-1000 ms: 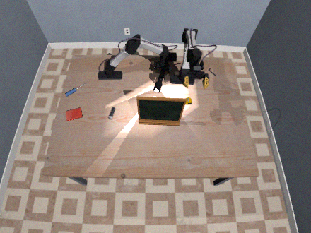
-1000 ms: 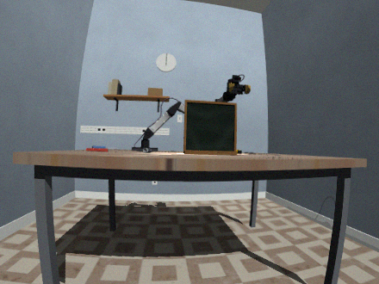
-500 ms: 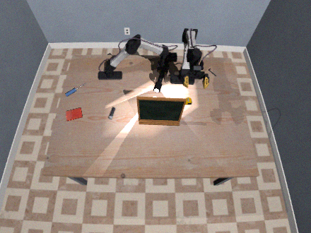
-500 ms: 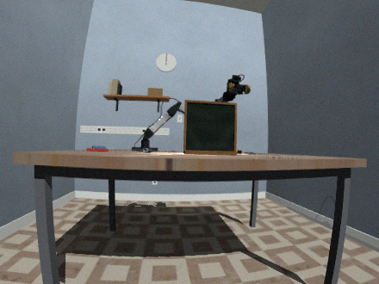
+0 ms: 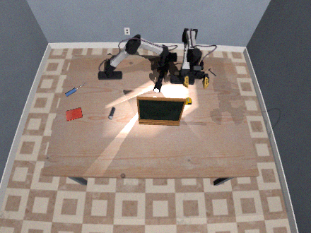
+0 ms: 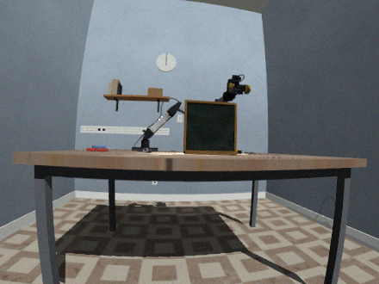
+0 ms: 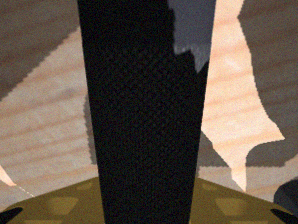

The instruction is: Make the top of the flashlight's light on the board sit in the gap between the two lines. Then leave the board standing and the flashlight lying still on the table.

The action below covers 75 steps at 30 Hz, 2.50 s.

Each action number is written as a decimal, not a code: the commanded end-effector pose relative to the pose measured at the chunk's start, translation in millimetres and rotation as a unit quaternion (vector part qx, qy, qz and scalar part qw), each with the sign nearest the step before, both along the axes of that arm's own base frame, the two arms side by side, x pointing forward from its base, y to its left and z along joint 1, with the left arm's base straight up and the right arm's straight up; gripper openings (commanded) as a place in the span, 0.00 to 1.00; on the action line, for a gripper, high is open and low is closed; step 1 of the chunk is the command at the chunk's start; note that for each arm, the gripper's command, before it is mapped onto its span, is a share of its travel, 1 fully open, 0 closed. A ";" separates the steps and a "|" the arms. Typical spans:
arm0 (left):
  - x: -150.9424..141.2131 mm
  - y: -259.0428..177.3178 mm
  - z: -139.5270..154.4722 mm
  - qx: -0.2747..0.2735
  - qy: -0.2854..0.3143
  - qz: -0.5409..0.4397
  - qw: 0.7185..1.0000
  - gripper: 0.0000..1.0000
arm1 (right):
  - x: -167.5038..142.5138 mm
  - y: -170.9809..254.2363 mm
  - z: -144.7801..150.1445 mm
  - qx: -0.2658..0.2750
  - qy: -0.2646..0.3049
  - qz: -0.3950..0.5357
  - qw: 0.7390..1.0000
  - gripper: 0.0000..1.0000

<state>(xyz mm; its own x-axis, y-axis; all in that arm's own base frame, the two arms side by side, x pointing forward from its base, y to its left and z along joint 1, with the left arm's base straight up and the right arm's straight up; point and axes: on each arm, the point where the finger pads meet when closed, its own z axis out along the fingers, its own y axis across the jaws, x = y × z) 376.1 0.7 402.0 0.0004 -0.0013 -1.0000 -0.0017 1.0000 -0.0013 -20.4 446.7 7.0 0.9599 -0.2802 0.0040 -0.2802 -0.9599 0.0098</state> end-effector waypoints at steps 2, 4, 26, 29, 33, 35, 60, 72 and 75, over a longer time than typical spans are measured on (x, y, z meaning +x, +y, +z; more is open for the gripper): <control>0.0 -0.3 -11.0 0.003 0.015 0.000 1.000 1.00 | -3.5 5.3 9.3 0.008 0.005 -0.002 1.000 0.30; 0.0 -0.3 -11.0 0.003 0.015 0.000 1.000 1.00 | -3.5 5.3 9.3 0.008 0.005 -0.002 1.000 0.30; -18.7 -34.8 -58.3 -0.054 0.118 -0.034 0.991 1.00 | -3.5 5.3 9.3 0.008 0.005 -0.002 1.000 0.30; -27.6 -49.5 -73.0 -0.068 0.152 -0.050 0.985 1.00 | -3.5 5.3 9.3 0.008 0.005 -0.002 1.000 0.30; -42.0 -66.1 -93.9 -0.082 0.198 -0.065 0.975 1.00 | -3.5 5.3 9.3 0.008 0.005 -0.002 1.000 0.30; -50.0 -73.7 -103.5 -0.087 0.221 -0.072 0.969 1.00 | -3.5 5.3 9.3 0.008 0.005 -0.002 1.000 0.30; -93.5 -164.4 -194.7 -0.097 0.440 -0.109 0.886 1.00 | -3.5 5.3 9.3 0.008 0.005 -0.002 1.000 0.30; -141.5 -205.5 -256.4 -0.045 0.565 -0.084 0.819 1.00 | -3.5 5.3 9.3 0.008 0.005 -0.002 1.000 0.30; -145.3 -207.4 -261.3 -0.040 0.573 -0.081 0.815 1.00 | -3.5 5.3 9.3 0.008 0.005 -0.002 1.000 0.30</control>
